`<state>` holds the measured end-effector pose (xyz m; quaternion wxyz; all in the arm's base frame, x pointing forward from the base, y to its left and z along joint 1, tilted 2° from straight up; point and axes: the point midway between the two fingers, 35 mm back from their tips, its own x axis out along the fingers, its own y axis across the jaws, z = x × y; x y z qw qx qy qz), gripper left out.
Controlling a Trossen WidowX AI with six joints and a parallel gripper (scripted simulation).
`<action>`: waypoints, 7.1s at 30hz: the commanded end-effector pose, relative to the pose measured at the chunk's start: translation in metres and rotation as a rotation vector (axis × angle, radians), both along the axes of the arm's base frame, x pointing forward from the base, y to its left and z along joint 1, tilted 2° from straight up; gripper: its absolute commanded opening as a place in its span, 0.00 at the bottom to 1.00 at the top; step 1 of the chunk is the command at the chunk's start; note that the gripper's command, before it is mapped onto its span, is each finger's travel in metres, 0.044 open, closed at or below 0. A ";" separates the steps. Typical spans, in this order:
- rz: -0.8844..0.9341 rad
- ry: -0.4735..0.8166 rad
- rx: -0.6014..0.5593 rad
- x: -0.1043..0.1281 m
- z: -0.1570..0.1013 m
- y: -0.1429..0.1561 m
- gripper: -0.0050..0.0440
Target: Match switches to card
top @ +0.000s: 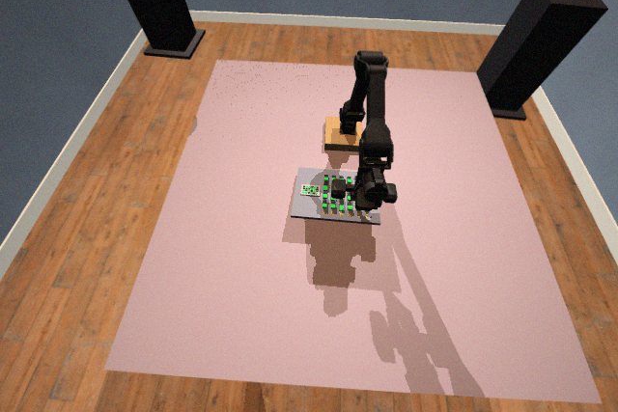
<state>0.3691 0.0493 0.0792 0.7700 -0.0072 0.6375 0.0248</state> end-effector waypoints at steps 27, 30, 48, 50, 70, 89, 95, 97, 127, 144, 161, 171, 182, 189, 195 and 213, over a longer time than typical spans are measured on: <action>-0.002 0.002 -0.002 0.000 -0.004 0.000 0.10; -0.002 0.002 -0.002 0.000 -0.005 0.000 0.10; -0.002 0.002 -0.002 0.001 -0.007 0.000 0.10; -0.002 0.002 -0.002 0.001 -0.007 0.000 0.10; -0.003 -0.024 -0.001 -0.014 0.056 -0.002 0.10; -0.002 0.002 -0.002 -0.043 0.013 -0.029 0.10; -0.002 0.002 -0.002 -0.043 0.013 -0.029 0.10; -0.002 0.002 -0.002 -0.043 0.013 -0.029 0.10; -0.002 0.002 -0.002 -0.038 -0.010 -0.029 0.10; -0.002 0.002 -0.002 -0.038 -0.010 -0.029 0.10; -0.002 0.002 -0.002 -0.038 -0.011 -0.029 0.10; -0.002 0.002 -0.002 -0.038 -0.012 -0.029 0.10; -0.002 0.002 -0.002 -0.038 -0.013 -0.029 0.10; -0.002 0.002 -0.002 -0.037 -0.014 -0.029 0.10; -0.002 0.002 -0.002 -0.037 -0.015 -0.029 0.10; -0.002 0.002 -0.002 -0.037 -0.017 -0.029 0.10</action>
